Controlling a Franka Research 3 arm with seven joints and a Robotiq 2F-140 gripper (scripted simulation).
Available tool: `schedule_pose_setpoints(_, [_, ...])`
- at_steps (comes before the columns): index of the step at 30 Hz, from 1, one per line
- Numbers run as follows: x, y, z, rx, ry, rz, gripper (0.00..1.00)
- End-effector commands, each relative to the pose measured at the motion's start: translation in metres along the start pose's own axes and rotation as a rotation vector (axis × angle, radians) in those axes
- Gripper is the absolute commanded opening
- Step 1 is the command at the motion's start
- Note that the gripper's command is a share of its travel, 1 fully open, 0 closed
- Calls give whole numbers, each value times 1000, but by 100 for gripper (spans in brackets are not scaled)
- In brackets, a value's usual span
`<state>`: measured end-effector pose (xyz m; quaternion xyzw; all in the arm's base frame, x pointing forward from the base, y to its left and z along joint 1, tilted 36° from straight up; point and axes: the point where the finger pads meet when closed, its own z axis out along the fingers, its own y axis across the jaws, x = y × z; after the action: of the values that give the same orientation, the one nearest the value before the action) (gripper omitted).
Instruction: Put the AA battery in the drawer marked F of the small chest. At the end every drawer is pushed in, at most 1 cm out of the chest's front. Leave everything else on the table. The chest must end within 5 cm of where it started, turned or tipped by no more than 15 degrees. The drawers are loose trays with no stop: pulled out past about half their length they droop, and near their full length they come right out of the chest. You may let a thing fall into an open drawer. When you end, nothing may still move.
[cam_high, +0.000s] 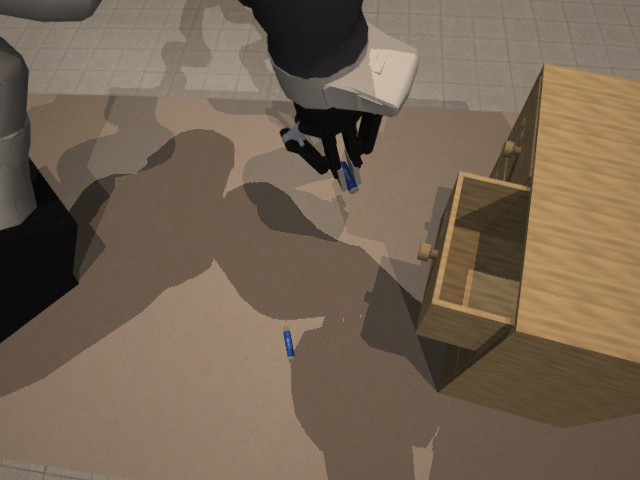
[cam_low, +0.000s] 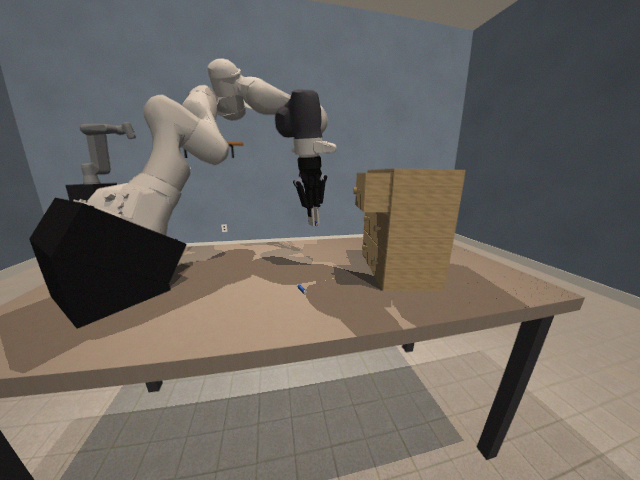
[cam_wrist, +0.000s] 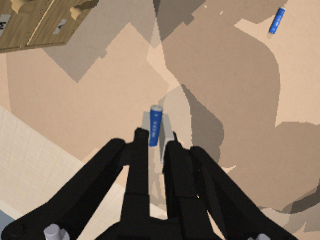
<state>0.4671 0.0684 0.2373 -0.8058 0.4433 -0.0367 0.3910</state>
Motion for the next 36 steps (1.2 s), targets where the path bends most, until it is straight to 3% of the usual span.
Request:
schedule_pose_setpoints(1, [2, 0, 0, -3, 4, -47, 6])
schedule_pose_setpoints(15, [2, 0, 0, -3, 4, -47, 6])
schedule_pose_setpoints(16, [12, 7, 2, -16, 11, -143, 6])
schedule_pose_setpoints(36, [12, 7, 2, -16, 11, -143, 6])
